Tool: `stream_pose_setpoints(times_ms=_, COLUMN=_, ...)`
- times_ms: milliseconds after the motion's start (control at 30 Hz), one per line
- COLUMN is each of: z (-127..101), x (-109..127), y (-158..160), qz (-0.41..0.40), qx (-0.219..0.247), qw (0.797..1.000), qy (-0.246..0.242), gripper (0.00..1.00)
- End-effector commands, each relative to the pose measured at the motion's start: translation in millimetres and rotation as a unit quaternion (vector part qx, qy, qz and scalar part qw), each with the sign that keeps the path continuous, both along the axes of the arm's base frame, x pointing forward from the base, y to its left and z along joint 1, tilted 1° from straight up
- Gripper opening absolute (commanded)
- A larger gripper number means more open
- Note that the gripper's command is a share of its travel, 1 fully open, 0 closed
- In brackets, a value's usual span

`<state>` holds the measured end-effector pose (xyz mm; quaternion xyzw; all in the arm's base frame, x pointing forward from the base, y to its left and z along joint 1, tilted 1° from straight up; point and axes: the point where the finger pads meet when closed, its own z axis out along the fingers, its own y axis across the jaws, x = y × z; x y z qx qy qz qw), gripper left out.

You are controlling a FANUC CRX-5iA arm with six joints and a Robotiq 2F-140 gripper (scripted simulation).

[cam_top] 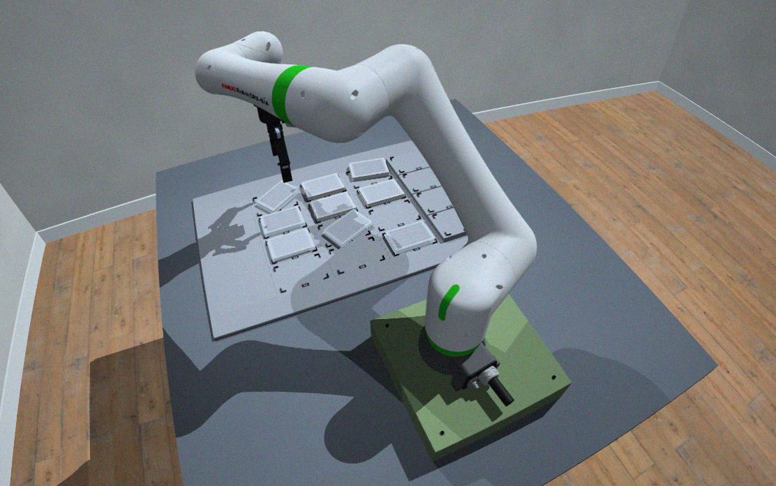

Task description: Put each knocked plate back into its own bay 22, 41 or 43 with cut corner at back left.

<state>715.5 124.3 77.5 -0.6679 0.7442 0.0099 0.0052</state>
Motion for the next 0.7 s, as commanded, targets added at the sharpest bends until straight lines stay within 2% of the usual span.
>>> stream_pose_setpoints(times_ms=0, z=1, x=1, y=0, qz=0.0, qx=0.0, qw=1.0, qy=-0.001, gripper=1.0)
stream_pose_setpoints(times_ms=200, z=1, x=1, y=0, qz=0.0, qx=0.0, qw=1.0, qy=-0.001, gripper=1.0)
stream_pose_setpoints(times_ms=233, z=-2, x=2, y=1, qz=0.017, qx=0.0, qw=1.0, qy=-0.001, gripper=0.7)
stream_pose_setpoints(times_ms=433, z=-23, x=9, y=10, qz=0.116, qx=0.001, qw=0.993, qy=-0.004, gripper=0.7)
stream_pose_setpoints(times_ms=500, z=-23, x=9, y=10, qz=0.116, qx=0.001, qw=0.993, qy=-0.004, gripper=0.7)
stream_pose_setpoints(times_ms=667, z=-41, x=16, y=17, qz=0.199, qx=0.001, qw=0.98, qy=-0.005, gripper=0.7)
